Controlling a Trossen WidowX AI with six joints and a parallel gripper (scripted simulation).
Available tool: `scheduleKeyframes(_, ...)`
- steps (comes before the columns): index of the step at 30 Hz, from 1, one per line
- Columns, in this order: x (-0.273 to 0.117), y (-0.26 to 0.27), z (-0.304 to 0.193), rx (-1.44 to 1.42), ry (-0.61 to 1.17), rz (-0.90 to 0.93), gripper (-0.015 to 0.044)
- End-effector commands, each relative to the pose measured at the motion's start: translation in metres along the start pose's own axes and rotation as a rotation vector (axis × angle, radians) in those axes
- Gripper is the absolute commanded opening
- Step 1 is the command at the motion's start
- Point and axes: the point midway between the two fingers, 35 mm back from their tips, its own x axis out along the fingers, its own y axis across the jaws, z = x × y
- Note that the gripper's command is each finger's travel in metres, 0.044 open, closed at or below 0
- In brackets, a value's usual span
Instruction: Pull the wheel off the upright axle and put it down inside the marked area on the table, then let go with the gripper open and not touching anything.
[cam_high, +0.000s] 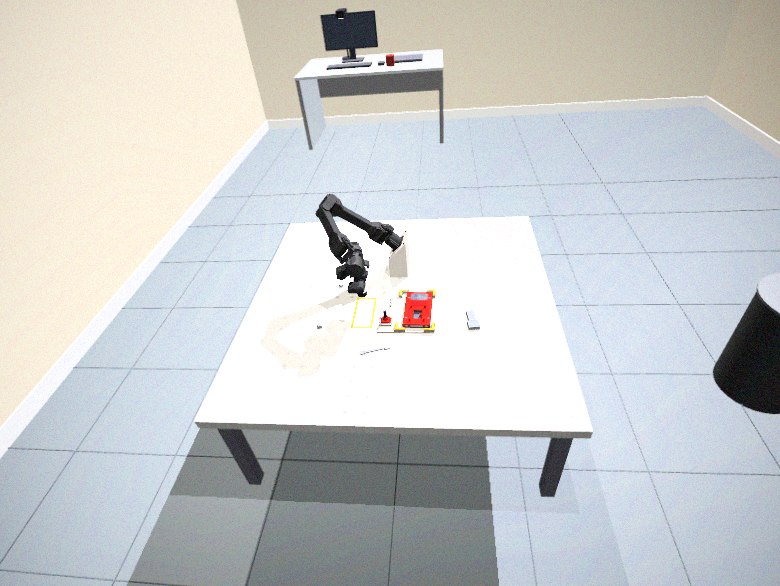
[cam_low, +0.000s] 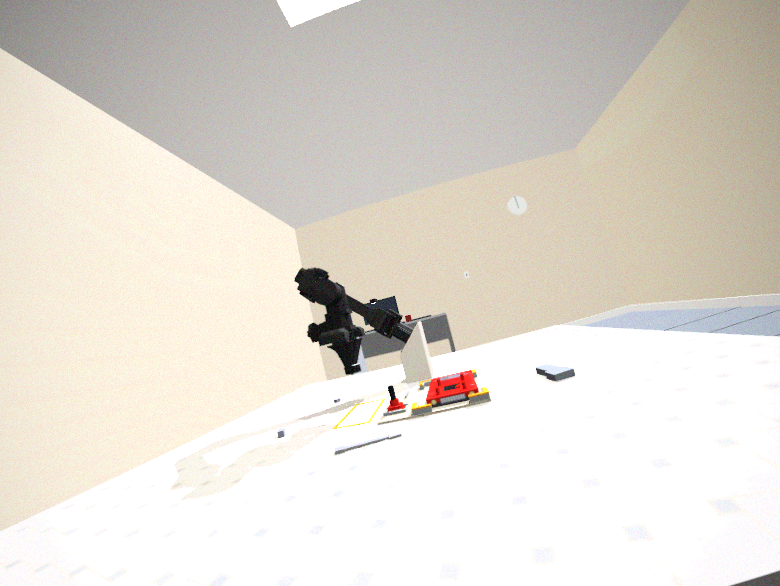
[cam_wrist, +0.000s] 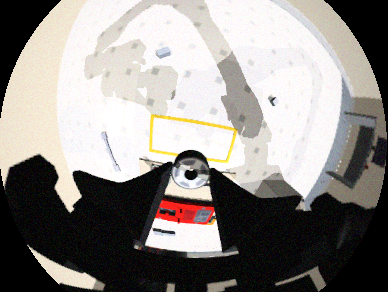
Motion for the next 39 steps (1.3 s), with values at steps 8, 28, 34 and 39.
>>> scheduleKeyframes(8, 0.021, -0.001, 0.002, -0.001, -0.002, 0.003, 0.0000)
scheduleKeyframes(28, 0.102, -0.002, 0.004, -0.001, -0.007, 0.003, 0.0000)
scheduleKeyframes(34, 0.099, -0.002, 0.006, 0.010, -0.010, 0.002, 0.0157)
scheduleKeyframes(39, 0.097, -0.002, 0.006, 0.010, -0.010, 0.002, 0.0289)
